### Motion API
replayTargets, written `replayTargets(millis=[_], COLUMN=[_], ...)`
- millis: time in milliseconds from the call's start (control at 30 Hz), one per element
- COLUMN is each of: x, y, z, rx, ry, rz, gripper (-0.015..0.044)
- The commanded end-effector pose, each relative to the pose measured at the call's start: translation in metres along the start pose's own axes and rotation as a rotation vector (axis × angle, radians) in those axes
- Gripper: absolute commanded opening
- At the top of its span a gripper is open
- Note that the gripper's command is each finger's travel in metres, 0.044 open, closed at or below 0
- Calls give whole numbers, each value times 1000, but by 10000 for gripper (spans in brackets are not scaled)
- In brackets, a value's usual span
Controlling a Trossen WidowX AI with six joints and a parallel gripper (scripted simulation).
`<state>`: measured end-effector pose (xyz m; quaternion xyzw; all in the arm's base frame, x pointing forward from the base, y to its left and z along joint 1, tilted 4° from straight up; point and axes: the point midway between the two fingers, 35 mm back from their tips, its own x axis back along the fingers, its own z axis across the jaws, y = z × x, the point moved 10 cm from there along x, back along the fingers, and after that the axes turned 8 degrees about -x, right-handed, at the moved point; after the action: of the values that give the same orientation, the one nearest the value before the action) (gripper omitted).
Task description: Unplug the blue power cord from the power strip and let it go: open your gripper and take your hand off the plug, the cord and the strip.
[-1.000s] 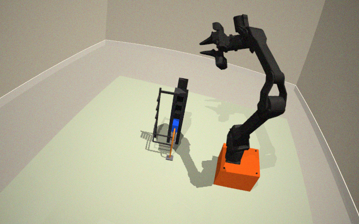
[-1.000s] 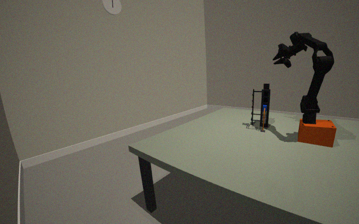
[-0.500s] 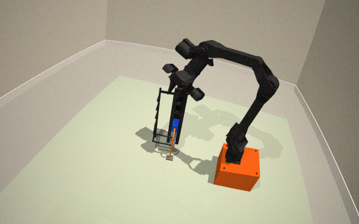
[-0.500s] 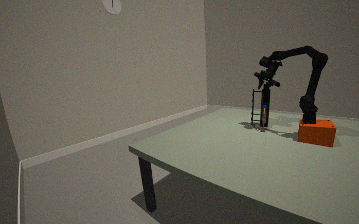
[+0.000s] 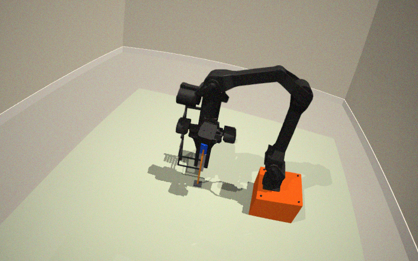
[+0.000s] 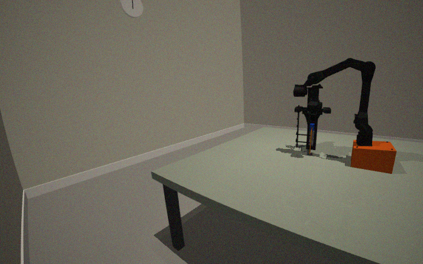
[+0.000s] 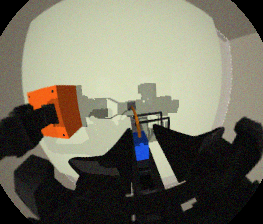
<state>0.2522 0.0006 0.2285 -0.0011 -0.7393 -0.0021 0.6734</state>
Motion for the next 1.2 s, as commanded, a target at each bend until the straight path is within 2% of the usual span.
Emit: replayTargets(millis=[0, 800, 1167], x=[-1, -1, -12], y=[-1, -38, -39], z=[0, -5, -5], rx=[9, 9, 9], ry=[8, 7, 7], rz=[8, 11, 11], gripper=[160, 160, 160])
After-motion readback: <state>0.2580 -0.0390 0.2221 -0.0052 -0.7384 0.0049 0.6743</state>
